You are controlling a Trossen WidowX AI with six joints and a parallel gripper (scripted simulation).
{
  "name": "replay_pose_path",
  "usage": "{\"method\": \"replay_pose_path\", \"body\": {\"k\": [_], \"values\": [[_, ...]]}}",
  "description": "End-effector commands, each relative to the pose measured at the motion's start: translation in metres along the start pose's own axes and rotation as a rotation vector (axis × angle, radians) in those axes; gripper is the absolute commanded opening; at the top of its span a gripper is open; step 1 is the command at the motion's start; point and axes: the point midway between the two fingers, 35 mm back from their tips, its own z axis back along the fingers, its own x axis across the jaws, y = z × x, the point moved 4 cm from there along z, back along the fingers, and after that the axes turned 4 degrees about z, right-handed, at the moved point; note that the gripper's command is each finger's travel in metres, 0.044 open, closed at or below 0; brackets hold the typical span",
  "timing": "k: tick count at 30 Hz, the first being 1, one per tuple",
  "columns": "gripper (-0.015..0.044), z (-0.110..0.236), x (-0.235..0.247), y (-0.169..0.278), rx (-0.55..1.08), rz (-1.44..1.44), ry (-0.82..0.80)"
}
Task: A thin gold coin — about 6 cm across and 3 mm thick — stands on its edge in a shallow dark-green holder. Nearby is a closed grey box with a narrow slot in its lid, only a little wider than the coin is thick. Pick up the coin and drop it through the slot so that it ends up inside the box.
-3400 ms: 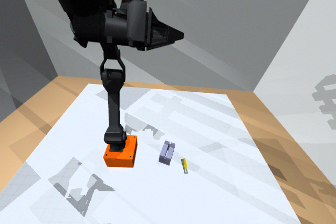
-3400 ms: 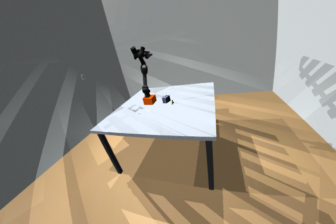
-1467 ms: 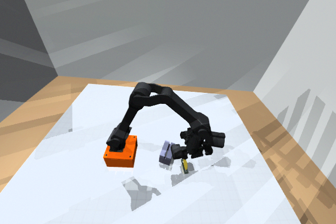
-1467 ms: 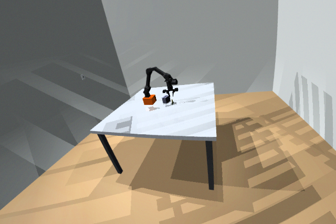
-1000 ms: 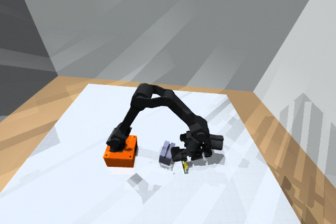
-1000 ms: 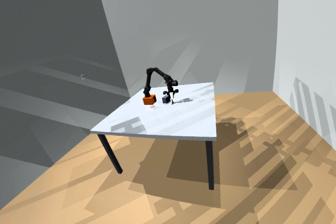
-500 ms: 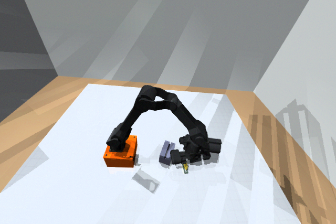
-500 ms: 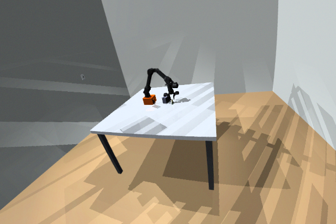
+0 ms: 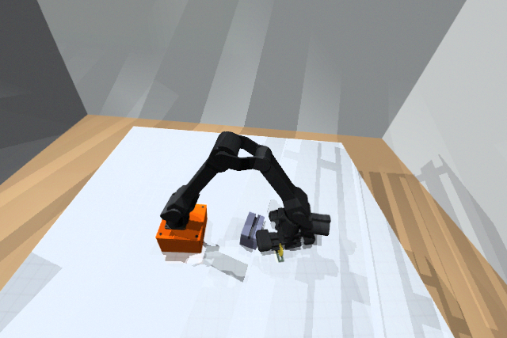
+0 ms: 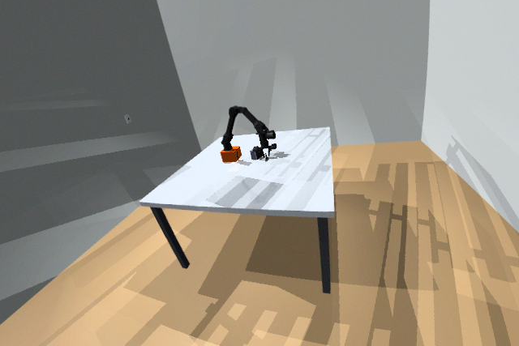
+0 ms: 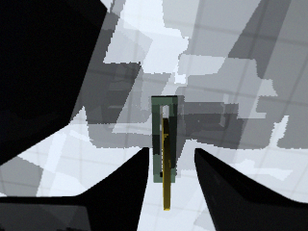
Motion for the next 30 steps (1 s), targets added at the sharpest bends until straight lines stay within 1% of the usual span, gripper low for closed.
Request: {"method": "replay_pose_path", "body": {"k": [1,3,8,12,20,30], "values": [[0.0161,-0.008,0.004,-0.001,-0.001,0.003,-0.011],[0.0161,-0.009,0.004,-0.001,-0.001,0.003,-0.011],[0.0029,-0.009,0.004,-0.001,-0.001,0.003,-0.011],[0.0003,-0.009,0.004,-0.001,-0.001,0.003,-0.011],[0.0000,-0.008,0.003,-0.001,-0.001,0.001,-0.007],[0.0000,0.010,-0.002,-0.001,-0.001,-0.012,0.016]]}}
